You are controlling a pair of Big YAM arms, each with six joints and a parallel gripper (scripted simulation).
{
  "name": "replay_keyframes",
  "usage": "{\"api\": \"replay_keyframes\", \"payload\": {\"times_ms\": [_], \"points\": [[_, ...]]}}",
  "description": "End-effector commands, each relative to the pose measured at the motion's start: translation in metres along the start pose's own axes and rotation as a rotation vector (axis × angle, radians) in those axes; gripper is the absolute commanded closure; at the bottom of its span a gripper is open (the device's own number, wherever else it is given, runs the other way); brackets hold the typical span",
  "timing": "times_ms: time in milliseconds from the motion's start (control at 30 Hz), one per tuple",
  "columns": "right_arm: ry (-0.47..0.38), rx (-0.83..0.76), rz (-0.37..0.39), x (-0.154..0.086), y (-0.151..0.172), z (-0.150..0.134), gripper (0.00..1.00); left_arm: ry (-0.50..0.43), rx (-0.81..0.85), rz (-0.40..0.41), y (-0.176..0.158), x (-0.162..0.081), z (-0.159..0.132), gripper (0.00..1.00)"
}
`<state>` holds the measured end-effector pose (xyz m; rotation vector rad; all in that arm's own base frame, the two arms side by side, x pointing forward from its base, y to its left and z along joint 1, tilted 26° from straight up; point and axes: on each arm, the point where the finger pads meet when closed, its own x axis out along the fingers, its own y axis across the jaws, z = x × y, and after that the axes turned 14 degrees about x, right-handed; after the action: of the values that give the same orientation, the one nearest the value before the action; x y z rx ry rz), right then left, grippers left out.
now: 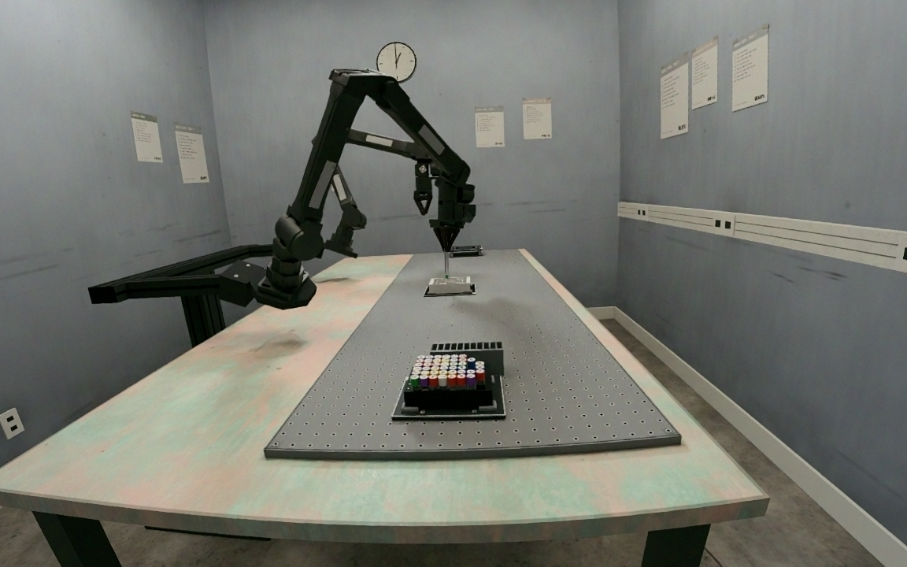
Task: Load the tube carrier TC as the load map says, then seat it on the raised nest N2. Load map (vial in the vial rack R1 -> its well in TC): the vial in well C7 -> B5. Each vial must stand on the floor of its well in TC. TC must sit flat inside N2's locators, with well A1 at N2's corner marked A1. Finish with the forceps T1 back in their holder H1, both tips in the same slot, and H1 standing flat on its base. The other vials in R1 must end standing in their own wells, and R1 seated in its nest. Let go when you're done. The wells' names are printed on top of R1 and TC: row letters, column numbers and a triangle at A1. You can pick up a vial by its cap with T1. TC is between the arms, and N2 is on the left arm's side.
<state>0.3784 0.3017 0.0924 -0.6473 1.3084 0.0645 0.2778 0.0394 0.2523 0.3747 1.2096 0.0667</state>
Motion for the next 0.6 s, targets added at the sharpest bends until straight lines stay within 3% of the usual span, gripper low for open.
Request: {"api": "replay_keyframes", "payload": {"times_ms": [0,567], "points": [[-0.007,0.000,0.006,0.0030,-0.0005,0.0071,0.91,-0.038,0.004,0.006,0.0059,-0.0125,0.0088,0.00],[-0.006,0.000,0.006,0.0067,-0.0010,0.0065,0.91,-0.038,0.004,0.006,0.0059,-0.0125,0.0088,0.00]]}}
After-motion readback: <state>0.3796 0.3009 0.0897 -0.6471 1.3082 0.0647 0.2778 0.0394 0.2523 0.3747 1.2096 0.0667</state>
